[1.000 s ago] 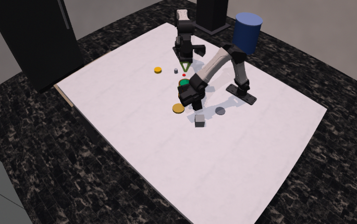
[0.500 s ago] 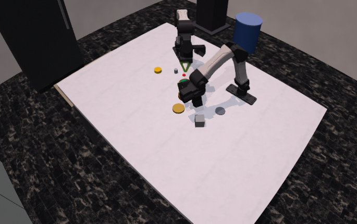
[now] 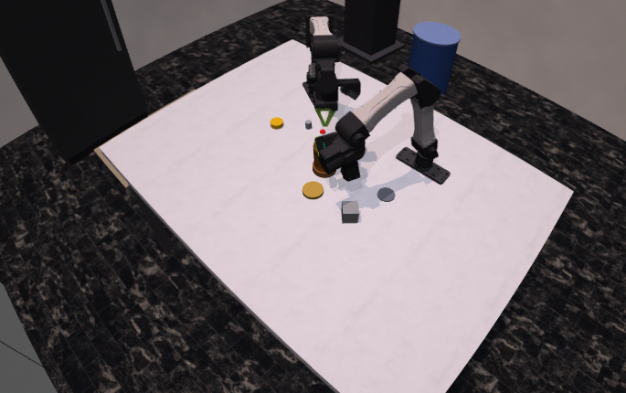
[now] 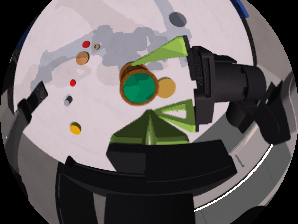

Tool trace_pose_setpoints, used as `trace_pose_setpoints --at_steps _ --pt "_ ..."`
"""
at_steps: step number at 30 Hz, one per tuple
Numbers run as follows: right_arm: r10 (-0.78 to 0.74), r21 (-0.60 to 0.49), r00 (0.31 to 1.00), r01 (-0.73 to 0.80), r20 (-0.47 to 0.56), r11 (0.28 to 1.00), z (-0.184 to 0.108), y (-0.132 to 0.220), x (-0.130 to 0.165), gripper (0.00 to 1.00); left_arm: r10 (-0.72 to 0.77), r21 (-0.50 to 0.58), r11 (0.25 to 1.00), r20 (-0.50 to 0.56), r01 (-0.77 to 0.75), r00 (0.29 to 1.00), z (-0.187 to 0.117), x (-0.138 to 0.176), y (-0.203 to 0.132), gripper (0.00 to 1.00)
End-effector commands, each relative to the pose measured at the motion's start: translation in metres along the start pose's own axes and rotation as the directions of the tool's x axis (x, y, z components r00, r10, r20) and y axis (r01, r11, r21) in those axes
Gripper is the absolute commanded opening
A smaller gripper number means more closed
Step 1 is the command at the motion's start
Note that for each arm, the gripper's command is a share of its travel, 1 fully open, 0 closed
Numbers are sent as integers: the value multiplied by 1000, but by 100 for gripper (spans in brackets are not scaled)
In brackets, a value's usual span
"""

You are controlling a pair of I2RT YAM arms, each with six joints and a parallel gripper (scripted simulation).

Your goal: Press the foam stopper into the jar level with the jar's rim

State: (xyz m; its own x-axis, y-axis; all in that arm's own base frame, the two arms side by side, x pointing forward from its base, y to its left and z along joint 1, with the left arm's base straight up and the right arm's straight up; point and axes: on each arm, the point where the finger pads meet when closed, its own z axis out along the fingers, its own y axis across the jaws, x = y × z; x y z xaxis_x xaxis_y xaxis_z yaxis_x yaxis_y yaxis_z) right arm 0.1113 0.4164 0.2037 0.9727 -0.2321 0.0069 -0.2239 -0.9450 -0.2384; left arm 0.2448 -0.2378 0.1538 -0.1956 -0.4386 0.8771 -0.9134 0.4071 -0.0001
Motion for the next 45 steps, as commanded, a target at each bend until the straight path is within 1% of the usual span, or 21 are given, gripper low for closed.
trace_pose_setpoints --at_steps 1,6,9,13,14,15,16,17,18,23,26,27,29,34,38,40,42,43,44,45 --pt "10 38 1000 -10 -3 999 -9 -5 3 0 18 -20 1000 5 -18 1000 -11 -2 30 98" --pt "10 38 1000 -10 -3 999 -9 -5 3 0 17 -23 1000 2 -17 1000 -21 -7 62 98" --pt "10 38 1000 -10 -3 999 -9 -5 3 0 23 -19 1000 -2 -23 1000 -23 -7 65 98" --pt "10 39 1000 -10 -3 999 -9 -5 3 0 18 -27 999 -12 -18 1000 -27 -10 98 98" --pt "52 65 998 -51 -20 997 -18 -4 17 0 57 -12 998 -1 -57 998 -28 -12 98 98" --pt "123 96 992 -119 -35 988 -19 -7 34 0 176 35 983 55 -178 983 -33 -18 77 98" --pt "181 133 983 -176 -23 975 -20 -13 38 0 229 49 971 107 -235 968 -37 -24 67 98" --pt "206 142 978 -204 1 969 -17 -16 34 0 212 31 976 121 -217 970 -34 -32 76 98" --pt "241 159 970 -238 -3 958 -18 -17 42 0 229 26 972 132 -234 964 -32 -36 78 98" --pt "401 241 916 -391 10 888 -29 -17 78 0 374 33 919 238 -393 896 -42 -45 65 98" --pt "412 251 911 -404 21 880 -30 -18 77 0 394 31 910 245 -413 886 -41 -44 64 98" --pt "450 267 893 -440 24 857 -33 -17 89 0 404 31 904 263 -426 876 -42 -50 64 98" --pt "513 303 858 -496 28 814 -39 -14 106 0 461 27 870 313 -493 830 -49 -50 56 98" --pt "638 379 766 -613 72 693 -52 -9 140 0 552 -4 798 409 -603 727 -59 -60 45 98" --pt "721 433 683 -688 116 581 -64 -3 166 0 611 -37 728 488 -684 624 -70 -64 34 98" --pt "756 458 639 -720 141 522 -70 2 179 0 636 -57 686 531 -725 560 -79 -63 25 98" --pt "756 458 639 -720 141 522 -70 2 179 0 636 -57 686 531 -725 560 -79 -63 25 98" --pt "762 457 629 -729 153 510 -68 1 180 0 645 -63 672 539 -738 542 -80 -62 23 98" --pt "781 474 601 -744 168 471 -74 5 189 0 646 -73 665 554 -743 524 -82 -67 23 98" --pt "796 486 578 -756 179 439 -77 8 196 0 656 -84 639 577 -764 486 -88 -64 17 98"
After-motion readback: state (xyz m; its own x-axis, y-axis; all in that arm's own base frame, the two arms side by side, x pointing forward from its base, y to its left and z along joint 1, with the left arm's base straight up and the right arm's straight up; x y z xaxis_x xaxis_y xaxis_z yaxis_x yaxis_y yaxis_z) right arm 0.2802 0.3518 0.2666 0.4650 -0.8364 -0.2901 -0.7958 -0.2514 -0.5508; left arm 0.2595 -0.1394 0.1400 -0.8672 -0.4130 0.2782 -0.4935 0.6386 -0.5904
